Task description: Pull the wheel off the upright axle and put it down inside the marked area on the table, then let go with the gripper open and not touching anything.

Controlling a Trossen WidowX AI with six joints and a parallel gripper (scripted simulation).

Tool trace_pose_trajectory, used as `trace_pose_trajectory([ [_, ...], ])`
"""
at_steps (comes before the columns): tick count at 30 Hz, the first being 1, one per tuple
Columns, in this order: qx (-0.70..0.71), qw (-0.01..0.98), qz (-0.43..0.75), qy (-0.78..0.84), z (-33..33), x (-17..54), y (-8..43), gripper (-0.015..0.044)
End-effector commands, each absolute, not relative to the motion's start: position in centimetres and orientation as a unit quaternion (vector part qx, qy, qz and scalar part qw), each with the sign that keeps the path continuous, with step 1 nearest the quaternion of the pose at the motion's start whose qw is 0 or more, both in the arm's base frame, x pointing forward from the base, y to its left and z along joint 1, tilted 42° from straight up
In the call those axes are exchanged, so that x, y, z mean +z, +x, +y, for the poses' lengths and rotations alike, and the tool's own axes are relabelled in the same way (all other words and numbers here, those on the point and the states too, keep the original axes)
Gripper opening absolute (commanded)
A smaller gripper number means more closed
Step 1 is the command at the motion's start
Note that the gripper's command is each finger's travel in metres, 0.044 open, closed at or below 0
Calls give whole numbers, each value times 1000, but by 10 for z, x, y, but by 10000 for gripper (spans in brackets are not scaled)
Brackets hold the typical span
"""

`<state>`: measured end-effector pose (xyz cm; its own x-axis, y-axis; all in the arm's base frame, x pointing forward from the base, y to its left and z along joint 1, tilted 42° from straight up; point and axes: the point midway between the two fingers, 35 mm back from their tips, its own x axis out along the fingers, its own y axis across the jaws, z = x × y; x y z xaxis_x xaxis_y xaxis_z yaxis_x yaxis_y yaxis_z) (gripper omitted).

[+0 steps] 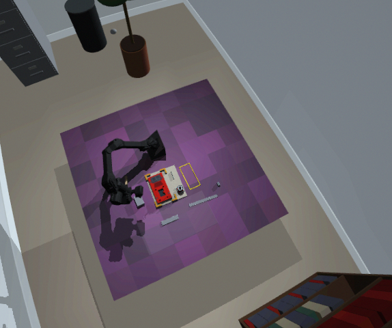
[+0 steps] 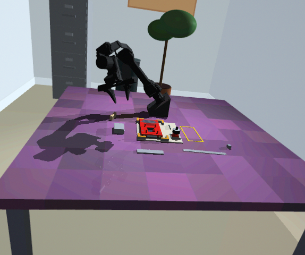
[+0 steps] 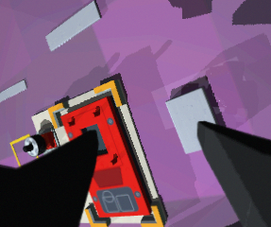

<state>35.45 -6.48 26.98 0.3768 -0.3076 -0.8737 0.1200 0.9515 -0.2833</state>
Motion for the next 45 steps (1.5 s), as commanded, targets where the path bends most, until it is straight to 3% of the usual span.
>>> trace_pose_trajectory([
  [1, -121, 799, 580, -104, -32, 228, 374, 300],
  [10, -123, 745, 635, -166, 45, 141, 389, 300],
  [22, -186, 689, 636, -294, 128, 36, 364, 300],
  [45, -188, 686, 634, -304, 103, 2, 358, 300],
])
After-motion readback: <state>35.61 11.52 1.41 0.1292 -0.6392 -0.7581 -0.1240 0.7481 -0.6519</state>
